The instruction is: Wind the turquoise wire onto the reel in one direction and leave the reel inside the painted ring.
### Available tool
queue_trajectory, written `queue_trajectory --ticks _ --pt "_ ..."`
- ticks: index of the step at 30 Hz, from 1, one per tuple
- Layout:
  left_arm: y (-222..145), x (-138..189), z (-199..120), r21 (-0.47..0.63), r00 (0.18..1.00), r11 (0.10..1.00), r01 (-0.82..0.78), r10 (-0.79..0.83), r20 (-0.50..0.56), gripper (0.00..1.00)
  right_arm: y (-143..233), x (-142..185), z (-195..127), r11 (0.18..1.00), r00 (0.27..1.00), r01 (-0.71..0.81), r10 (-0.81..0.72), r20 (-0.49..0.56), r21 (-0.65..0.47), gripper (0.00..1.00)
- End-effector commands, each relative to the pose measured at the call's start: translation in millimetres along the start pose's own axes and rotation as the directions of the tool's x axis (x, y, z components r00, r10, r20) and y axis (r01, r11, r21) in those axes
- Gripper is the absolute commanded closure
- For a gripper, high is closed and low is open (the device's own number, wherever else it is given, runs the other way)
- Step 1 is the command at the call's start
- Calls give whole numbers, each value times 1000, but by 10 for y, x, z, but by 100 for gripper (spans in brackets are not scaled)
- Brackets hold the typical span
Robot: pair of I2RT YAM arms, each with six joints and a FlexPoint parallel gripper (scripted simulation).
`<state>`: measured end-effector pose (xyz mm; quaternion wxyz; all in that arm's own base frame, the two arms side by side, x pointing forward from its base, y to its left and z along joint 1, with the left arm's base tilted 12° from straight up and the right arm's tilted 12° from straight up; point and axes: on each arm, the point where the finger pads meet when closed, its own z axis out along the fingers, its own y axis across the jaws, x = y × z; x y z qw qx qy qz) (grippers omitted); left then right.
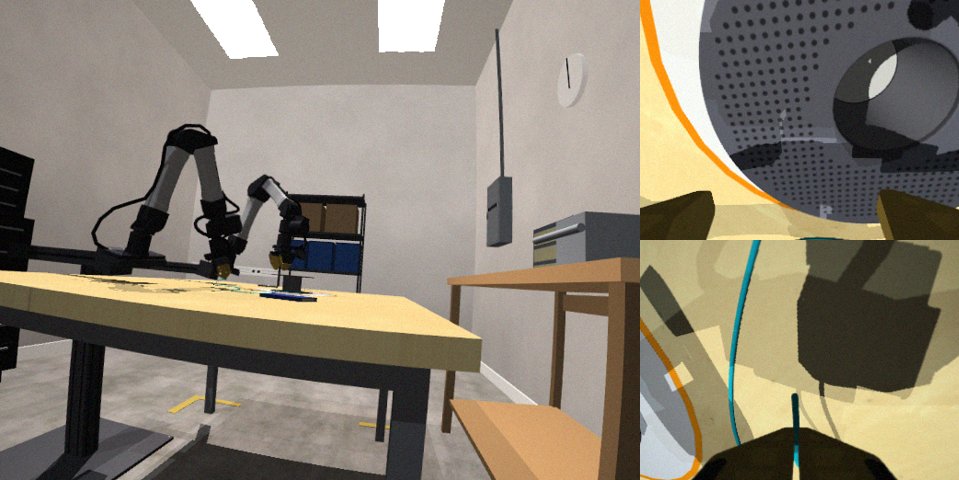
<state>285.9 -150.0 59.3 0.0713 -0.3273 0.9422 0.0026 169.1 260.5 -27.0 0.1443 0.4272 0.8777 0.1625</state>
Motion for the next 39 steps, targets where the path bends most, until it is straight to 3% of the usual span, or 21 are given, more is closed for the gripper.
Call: queue_trajectory --ticks 1,4,23,39 --pt "-31 -111 13 35 940 941 337 -338 39 18 104 55 -66 999 1000 -15 14 -22 -51 100" --pt "-23 -157 37 48 874 876 480 -482 51 18 101 55 -64 999 1000 -15 14 -22 -51 100" --pt "15 -199 88 48 874 876 480 -482 51 18 94 58 -62 999 1000 -13 12 -22 -51 100" --pt "-17 -218 374 48 874 876 480 -482 51 18 94 53 -60 999 1000 -15 14 -22 -51 100"
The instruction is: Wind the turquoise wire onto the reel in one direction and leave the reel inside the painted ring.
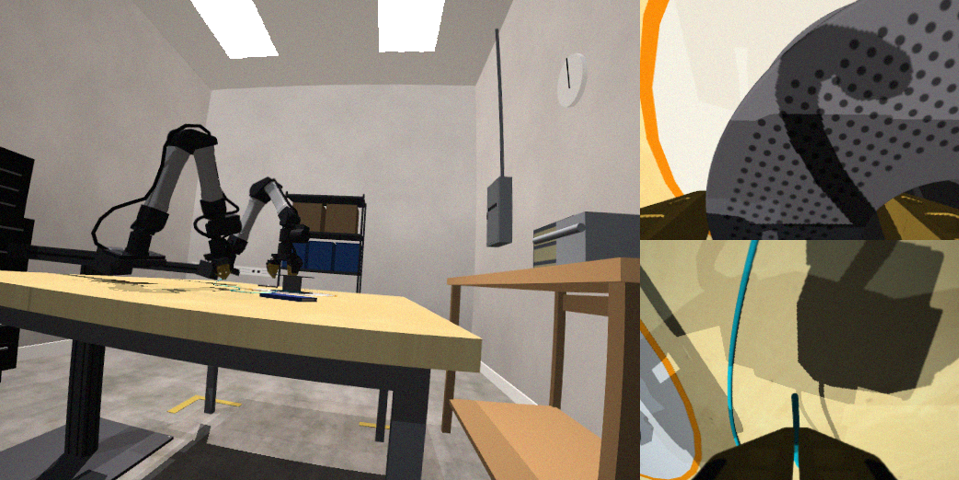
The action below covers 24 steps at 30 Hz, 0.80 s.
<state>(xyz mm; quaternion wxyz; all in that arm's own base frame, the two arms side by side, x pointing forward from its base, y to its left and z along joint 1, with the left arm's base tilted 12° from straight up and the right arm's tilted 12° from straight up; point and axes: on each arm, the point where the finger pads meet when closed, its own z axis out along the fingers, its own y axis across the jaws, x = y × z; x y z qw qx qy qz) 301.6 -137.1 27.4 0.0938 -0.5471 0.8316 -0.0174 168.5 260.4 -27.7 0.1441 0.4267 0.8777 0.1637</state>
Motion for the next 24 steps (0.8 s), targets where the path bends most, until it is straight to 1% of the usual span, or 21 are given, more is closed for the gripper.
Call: queue_trajectory --ticks 1,8,23,24 --pt "-60 -36 27 17 1000 1000 8 -8 14 18 102 49 -64 999 1000 -16 15 -20 -49 100" --pt "-58 -35 -9 17 1000 1000 8 -8 14 18 101 45 -63 999 1000 -17 16 -20 -48 100" --pt "-58 -35 -9 17 1000 1000 8 -8 14 43 90 30 -61 999 1000 -18 17 -17 -47 100" --pt "-58 -35 -9 17 1000 1000 8 -8 14 43 90 30 -61 999 1000 -18 17 -17 -47 100"
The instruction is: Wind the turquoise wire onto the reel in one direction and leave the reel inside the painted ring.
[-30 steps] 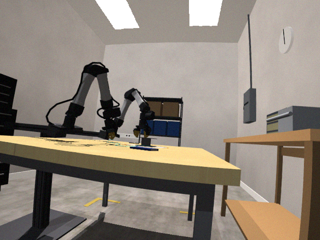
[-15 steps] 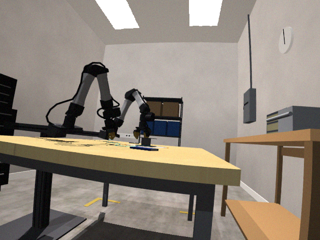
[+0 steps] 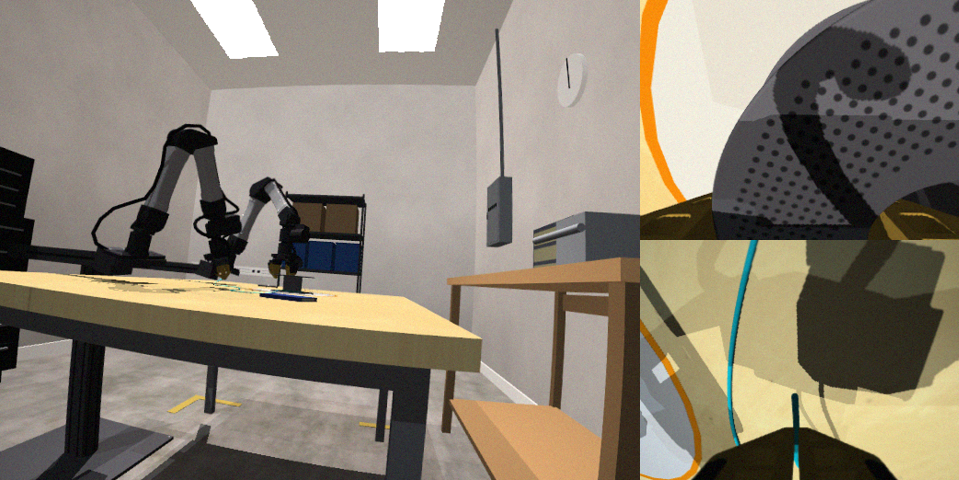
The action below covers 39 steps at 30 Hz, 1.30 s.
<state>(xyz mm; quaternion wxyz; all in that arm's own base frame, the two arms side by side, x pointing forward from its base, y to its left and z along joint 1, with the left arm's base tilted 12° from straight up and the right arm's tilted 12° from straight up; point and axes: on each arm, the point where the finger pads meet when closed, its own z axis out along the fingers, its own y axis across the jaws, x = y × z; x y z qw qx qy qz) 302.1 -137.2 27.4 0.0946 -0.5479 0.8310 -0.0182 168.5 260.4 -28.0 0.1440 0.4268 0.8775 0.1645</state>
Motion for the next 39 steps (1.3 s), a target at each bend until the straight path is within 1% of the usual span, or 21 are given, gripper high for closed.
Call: queue_trajectory --ticks 1,2,5,9,13,16,18,19,21,24,29,33,35,36,39 --pt "-53 -34 -9 15 1000 1000 6 -6 13 43 92 30 -63 999 1000 -17 16 -16 -45 100" --pt "-49 -37 39 15 1000 1000 6 -6 13 43 93 30 -63 999 1000 -17 16 -16 -45 100" --pt "-49 -42 39 15 1000 1000 -3 3 13 43 99 30 -65 999 1000 -17 17 -16 -45 100" --pt "-52 -81 38 14 998 998 -59 59 14 43 110 31 -68 999 1000 -18 17 -15 -44 100" --pt "-70 -172 36 12 982 982 -190 189 15 43 120 32 -71 999 1000 -18 18 -14 -40 100" --pt "-111 -278 33 9 941 941 -339 339 17 43 127 33 -73 999 1000 -17 17 -12 -34 100" --pt "-111 -278 33 9 941 941 -339 339 17 43 127 33 -73 999 1000 -17 17 -12 -34 100" --pt "-132 -312 32 8 918 918 -397 397 18 43 130 33 -74 1000 1000 -15 15 -9 -24 100" --pt "-192 -388 30 6 853 853 -521 521 19 43 136 34 -76 1000 1000 -17 16 -11 -21 100" --pt "-331 -504 26 2 717 717 -697 697 19 43 149 38 -77 1000 1000 -13 13 -4 -7 100" --pt "-670 -619 19 -4 504 504 -864 864 21 43 142 36 -63 999 1000 1 -2 17 32 100" --pt "-978 -574 15 -10 295 295 -955 955 28 43 89 15 -41 998 999 13 -15 36 58 100" --pt "-978 -574 15 -10 295 295 -955 955 28 43 89 15 -41 998 999 13 -15 36 58 100" --pt "-1031 -539 15 -13 156 156 -988 987 36 43 81 12 -39 997 998 22 -26 49 72 100" --pt "-1197 -379 15 -19 -8 -8 -1000 999 41 43 76 9 -37 997 999 21 -25 48 68 100"
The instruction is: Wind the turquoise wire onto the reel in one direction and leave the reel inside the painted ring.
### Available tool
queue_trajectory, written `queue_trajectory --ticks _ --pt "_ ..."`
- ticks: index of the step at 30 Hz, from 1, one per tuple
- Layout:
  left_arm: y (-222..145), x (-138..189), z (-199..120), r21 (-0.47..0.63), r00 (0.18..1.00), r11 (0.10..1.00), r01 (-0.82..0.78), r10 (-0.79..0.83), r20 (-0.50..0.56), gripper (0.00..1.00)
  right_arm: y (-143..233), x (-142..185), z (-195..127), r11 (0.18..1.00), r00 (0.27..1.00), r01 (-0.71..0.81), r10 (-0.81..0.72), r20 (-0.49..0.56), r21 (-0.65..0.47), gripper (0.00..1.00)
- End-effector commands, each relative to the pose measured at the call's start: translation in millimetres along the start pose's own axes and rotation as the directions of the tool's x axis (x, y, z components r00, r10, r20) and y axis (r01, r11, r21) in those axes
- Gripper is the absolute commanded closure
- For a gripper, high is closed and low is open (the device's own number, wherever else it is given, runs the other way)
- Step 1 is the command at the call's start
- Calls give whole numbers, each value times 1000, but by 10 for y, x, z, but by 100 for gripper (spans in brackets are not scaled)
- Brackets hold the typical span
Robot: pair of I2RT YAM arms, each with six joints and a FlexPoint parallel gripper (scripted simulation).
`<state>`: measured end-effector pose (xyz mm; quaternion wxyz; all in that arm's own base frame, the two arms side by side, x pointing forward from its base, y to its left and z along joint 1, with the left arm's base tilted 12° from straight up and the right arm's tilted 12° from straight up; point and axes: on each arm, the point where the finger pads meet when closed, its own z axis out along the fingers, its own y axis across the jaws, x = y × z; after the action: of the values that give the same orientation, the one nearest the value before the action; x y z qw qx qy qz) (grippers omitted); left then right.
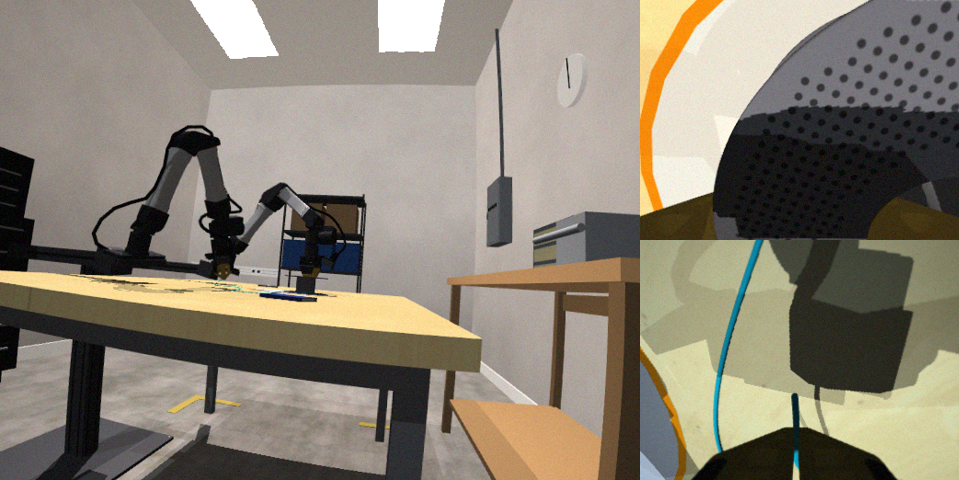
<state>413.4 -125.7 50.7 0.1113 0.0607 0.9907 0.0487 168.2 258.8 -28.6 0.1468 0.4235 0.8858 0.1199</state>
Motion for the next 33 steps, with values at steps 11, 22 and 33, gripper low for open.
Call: queue_trajectory --ticks 11,22,33 --pt "-890 -101 67 -1 554 555 -832 830 61 43 126 33 -59 978 998 19 -6 62 -206 100" --pt "-864 36 127 4 -2 -3 -1000 997 75 43 241 65 -100 950 999 -30 37 17 -310 100" --pt "-759 -29 142 23 -510 -511 -859 860 22 43 179 71 -94 969 998 -52 41 -50 -240 100"
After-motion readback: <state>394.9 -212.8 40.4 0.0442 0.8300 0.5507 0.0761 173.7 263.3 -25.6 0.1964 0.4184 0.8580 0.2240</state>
